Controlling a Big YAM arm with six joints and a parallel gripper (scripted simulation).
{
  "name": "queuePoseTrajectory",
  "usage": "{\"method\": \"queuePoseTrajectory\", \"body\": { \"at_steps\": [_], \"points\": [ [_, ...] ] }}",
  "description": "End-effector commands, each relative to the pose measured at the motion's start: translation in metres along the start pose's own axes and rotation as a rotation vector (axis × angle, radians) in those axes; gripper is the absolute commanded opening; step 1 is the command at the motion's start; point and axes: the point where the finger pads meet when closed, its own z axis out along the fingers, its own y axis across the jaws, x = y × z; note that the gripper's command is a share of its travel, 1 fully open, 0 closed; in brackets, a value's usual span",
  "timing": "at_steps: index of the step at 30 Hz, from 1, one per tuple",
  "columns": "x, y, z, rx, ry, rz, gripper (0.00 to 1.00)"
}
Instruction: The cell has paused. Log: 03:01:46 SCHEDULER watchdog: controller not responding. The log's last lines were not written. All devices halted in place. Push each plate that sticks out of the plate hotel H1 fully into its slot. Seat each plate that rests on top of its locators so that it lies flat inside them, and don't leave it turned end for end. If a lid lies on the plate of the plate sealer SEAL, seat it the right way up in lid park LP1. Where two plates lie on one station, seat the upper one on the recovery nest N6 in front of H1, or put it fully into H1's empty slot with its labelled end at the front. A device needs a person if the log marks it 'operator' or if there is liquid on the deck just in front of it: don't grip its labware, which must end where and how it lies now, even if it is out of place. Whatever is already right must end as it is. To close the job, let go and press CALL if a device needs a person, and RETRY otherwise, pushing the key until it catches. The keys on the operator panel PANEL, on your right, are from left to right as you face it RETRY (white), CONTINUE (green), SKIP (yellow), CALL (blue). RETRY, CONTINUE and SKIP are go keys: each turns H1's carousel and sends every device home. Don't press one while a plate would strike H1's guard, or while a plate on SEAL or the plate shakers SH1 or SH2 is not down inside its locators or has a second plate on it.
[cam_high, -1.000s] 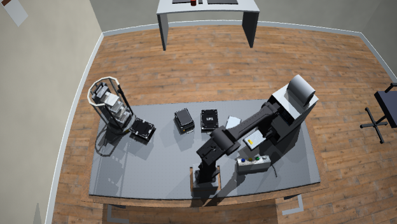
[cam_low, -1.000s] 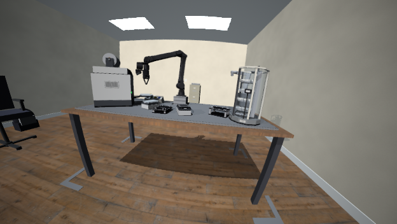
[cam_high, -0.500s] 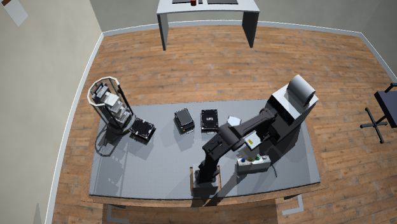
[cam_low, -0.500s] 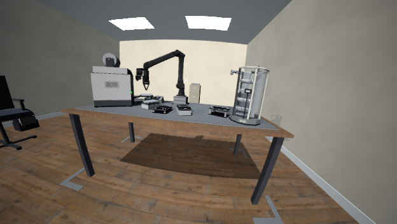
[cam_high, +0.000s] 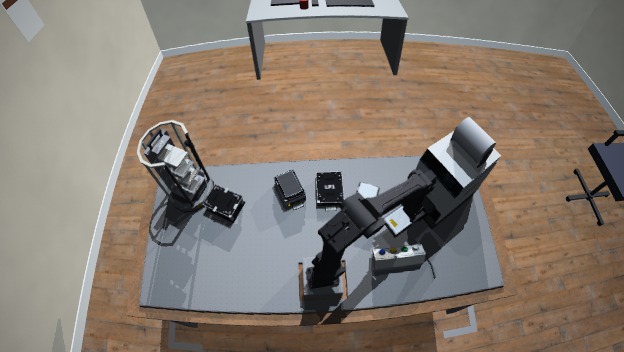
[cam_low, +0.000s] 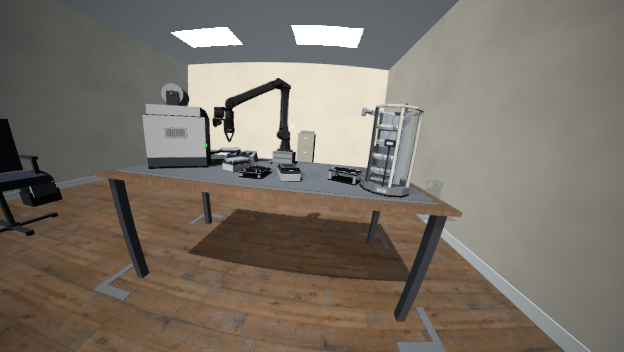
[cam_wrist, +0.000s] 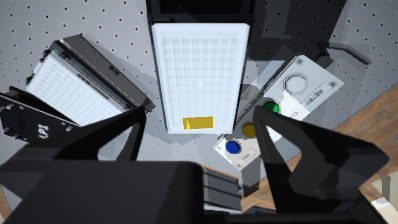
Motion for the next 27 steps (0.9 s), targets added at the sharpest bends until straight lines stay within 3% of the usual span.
{"method": "queuePoseTrajectory", "body": {
  "at_steps": [1,27],
  "points": [
    [0.001,-0.007,0.015,0.002,0.012,0.003,1.00],
    [0.003,-0.008,0.045,0.002,0.013,0.003,1.00]
  ]
}}
